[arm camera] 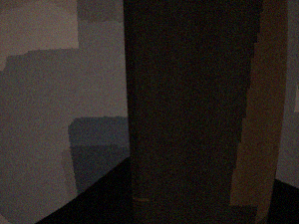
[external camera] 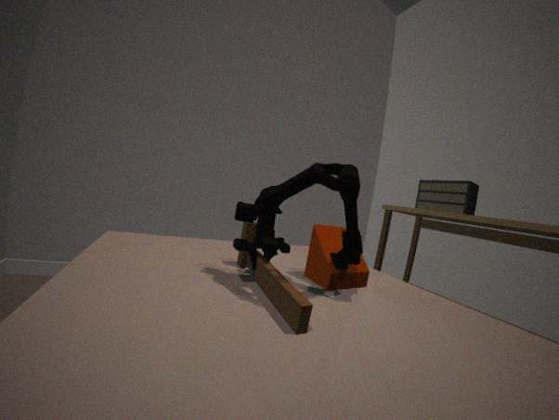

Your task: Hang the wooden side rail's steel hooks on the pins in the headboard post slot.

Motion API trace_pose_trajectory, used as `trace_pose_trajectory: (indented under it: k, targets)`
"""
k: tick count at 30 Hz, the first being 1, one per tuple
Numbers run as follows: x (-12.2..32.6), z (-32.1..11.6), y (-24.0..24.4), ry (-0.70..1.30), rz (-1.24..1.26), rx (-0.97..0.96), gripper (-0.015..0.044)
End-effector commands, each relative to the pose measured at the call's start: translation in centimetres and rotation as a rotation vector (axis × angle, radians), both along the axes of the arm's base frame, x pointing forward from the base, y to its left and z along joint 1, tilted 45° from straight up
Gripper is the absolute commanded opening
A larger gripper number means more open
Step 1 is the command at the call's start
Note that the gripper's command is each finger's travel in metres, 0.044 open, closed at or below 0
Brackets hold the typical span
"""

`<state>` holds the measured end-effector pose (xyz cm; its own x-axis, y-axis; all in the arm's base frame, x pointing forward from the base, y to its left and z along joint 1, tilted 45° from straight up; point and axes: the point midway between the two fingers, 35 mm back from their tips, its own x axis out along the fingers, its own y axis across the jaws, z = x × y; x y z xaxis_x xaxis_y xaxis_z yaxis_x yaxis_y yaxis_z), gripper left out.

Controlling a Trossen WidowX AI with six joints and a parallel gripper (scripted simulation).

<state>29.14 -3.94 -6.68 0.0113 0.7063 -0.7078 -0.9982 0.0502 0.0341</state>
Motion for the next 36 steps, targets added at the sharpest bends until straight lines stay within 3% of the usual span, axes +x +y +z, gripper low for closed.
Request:
trace_pose_trajectory:
  k: [1,36]
  targets:
    - [0.15,-0.01,-0.54,-0.007,-0.006,-0.009,0.0]
    - [0.1,-0.3,-0.74,-0.007,-0.006,-0.009,0.0]
